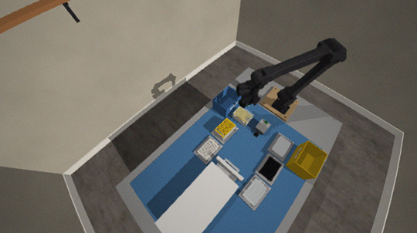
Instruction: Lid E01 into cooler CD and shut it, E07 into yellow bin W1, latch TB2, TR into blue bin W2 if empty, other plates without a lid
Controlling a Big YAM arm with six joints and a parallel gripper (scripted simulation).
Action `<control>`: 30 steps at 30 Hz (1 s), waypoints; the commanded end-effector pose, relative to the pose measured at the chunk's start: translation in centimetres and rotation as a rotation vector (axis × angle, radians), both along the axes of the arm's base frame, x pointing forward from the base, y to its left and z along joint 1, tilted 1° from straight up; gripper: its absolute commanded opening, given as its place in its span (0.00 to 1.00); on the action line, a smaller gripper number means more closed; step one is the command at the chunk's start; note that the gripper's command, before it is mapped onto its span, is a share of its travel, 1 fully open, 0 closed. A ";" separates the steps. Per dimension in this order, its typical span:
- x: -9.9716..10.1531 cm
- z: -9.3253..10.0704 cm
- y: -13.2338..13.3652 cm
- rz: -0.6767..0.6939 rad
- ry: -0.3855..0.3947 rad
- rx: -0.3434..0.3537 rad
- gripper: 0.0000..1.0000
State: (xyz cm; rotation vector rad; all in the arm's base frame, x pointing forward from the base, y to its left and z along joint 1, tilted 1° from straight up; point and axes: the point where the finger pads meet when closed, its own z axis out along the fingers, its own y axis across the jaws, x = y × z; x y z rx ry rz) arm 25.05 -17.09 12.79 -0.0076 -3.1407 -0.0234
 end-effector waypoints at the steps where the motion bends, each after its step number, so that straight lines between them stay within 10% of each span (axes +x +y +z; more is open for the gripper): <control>1: 1.4 3.3 -1.1 0.012 -0.056 -0.040 0.00; 20: 0.8 2.8 -0.6 0.004 -0.031 -0.021 0.00; 21: 2.2 3.4 -0.7 0.059 -0.040 -0.029 0.30; 29: 4.8 3.3 0.3 0.259 -0.056 -0.038 0.30; 30: 3.1 1.1 1.2 0.283 -0.008 -0.001 0.30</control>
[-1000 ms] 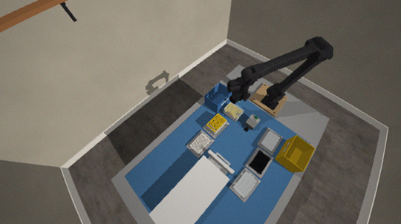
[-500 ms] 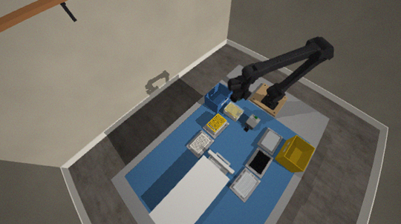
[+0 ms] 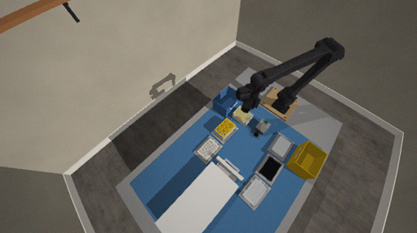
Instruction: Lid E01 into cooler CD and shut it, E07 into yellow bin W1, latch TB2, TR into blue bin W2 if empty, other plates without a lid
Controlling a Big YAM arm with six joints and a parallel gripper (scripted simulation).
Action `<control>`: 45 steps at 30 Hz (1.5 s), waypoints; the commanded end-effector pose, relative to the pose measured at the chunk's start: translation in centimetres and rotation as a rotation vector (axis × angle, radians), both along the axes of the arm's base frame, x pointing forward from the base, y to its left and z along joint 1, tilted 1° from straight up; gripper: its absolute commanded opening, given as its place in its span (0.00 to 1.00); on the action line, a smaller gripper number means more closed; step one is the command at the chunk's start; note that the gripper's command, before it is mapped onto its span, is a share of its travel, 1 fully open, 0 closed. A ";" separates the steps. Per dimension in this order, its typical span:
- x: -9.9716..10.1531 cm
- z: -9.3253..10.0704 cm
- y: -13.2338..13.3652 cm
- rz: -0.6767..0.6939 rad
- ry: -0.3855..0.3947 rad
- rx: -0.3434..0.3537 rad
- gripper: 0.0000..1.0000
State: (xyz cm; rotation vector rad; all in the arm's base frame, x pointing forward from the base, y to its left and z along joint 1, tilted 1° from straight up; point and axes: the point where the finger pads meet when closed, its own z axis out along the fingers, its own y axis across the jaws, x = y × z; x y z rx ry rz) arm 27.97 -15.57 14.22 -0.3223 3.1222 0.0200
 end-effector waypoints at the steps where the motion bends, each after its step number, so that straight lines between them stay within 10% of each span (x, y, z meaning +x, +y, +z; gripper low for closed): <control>1: 1.6 0.5 -0.3 0.116 -0.025 -0.012 0.30; 45: 16.9 0.4 6.9 1.400 -0.054 -0.033 0.30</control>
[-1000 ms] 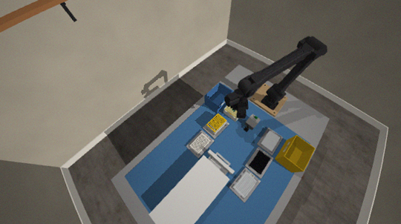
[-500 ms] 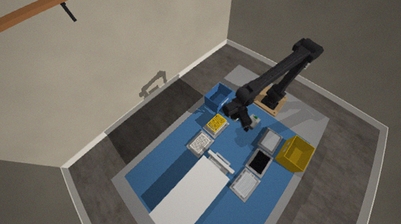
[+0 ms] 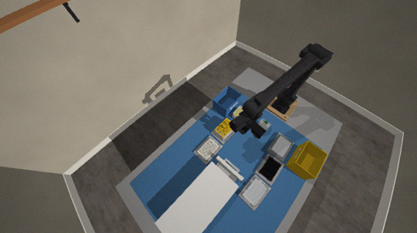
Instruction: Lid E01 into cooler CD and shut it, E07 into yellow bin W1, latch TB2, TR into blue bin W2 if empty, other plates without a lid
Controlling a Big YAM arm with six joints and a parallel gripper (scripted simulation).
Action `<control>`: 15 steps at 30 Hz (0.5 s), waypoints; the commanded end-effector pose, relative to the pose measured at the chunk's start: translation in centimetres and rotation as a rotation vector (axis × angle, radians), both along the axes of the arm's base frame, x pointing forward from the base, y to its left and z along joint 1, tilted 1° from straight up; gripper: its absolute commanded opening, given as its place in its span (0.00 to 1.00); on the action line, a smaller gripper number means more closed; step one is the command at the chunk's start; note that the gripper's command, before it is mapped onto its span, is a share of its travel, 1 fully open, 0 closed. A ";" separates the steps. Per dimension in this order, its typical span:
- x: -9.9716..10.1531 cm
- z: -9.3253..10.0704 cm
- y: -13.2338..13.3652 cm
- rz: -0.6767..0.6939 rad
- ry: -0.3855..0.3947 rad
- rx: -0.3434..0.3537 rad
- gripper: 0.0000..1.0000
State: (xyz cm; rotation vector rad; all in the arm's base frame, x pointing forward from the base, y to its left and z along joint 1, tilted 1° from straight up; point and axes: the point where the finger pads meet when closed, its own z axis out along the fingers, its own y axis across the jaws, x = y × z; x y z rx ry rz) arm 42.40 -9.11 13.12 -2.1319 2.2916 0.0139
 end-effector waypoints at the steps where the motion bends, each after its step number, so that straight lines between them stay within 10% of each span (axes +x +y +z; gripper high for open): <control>1: 2.8 1.5 0.6 0.108 -0.042 -0.004 0.30; 15: 6.9 1.1 2.8 0.086 -0.035 0.001 0.30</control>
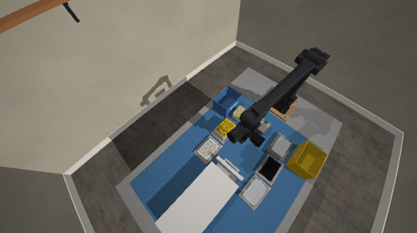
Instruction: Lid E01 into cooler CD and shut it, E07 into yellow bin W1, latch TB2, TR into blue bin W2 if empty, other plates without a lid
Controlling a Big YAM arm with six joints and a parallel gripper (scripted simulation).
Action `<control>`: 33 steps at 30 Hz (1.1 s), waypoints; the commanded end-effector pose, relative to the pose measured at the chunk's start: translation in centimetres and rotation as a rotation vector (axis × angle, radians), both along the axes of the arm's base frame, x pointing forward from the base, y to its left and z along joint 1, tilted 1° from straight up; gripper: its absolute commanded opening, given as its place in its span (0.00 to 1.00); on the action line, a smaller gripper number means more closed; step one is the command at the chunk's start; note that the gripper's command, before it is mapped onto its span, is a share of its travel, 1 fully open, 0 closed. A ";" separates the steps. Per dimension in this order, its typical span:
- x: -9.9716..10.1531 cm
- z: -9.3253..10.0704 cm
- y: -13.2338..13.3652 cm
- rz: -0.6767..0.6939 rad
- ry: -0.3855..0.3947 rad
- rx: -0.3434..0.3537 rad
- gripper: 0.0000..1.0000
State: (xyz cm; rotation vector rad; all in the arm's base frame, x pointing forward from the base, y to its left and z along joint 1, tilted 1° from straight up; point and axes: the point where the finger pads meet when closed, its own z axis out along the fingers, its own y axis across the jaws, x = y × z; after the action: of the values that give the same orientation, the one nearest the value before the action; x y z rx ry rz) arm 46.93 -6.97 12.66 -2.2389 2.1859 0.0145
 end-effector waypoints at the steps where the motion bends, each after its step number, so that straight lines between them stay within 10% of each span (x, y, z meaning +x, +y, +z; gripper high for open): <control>1: 2.8 1.6 0.9 -0.010 -0.034 0.001 0.30; 33: 12.7 0.8 5.9 -0.010 -0.036 0.006 0.30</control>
State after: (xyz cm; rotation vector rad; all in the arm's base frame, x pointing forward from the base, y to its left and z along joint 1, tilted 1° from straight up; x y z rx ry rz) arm 57.35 -2.34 11.85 -2.2343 2.1882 0.0150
